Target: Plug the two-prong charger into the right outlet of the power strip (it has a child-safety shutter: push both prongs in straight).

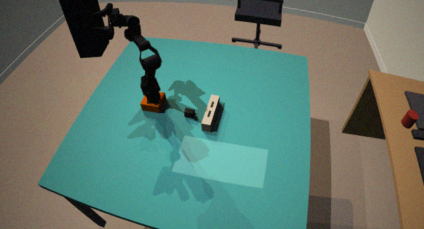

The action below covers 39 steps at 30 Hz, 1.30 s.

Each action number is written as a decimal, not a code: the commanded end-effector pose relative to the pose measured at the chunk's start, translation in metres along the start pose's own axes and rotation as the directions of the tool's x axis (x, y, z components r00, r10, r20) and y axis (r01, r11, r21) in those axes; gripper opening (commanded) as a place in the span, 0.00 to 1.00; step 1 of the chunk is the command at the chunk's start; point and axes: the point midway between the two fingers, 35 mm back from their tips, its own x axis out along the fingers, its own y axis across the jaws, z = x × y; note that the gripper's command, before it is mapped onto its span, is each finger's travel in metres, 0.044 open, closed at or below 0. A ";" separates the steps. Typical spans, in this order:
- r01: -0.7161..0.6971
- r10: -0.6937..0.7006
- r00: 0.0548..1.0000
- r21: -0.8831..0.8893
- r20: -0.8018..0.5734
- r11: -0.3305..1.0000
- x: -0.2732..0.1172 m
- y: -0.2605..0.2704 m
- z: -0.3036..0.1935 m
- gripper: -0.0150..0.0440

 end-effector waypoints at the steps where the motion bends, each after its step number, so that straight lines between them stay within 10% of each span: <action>1: 0.002 -0.002 1.000 0.000 0.000 1.000 0.000 0.000 0.000 0.98; 39: 0.655 -0.634 0.745 0.049 -0.206 0.754 -0.127 -0.125 -0.048 1.00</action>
